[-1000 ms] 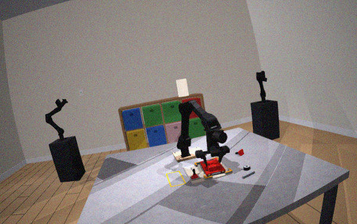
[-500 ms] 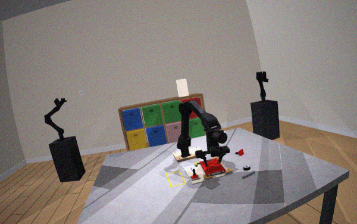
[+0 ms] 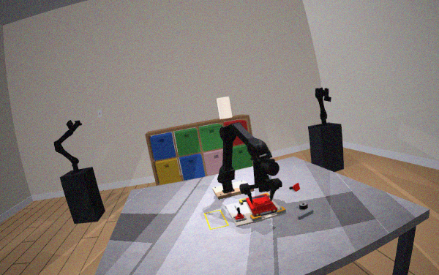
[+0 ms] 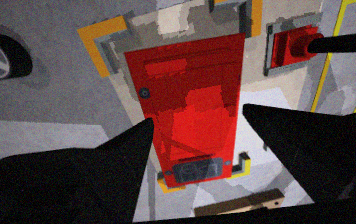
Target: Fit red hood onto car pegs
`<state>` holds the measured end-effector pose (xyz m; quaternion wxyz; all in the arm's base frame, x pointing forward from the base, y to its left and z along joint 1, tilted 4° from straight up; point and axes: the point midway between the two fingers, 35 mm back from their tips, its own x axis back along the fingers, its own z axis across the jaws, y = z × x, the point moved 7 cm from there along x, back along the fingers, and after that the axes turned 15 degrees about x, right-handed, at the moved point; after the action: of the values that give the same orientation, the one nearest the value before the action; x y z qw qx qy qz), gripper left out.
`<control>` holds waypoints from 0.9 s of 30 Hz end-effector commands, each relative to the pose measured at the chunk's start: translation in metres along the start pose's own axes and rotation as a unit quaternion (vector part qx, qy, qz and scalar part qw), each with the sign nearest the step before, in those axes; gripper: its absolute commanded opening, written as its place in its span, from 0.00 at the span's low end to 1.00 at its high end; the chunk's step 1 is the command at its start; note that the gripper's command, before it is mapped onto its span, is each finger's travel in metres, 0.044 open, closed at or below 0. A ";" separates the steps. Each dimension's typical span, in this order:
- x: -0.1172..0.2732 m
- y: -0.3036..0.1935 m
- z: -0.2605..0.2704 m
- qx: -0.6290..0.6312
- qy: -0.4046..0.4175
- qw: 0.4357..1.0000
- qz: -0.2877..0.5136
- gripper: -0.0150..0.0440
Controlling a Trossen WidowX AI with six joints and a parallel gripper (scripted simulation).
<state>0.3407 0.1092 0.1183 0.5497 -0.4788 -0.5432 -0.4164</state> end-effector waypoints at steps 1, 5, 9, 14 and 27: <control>0.025 0.001 -0.002 0.001 0.009 1.000 -0.012 1.00; 0.065 -0.005 -0.006 0.001 0.020 1.000 -0.022 1.00; 0.067 -0.005 -0.006 0.001 0.021 1.000 -0.023 1.00; 0.067 -0.005 -0.006 0.001 0.021 1.000 -0.023 1.00; 0.067 -0.005 -0.006 0.001 0.021 1.000 -0.023 1.00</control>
<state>0.3414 0.1060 0.1855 0.5496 -0.4594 -0.5432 -0.4380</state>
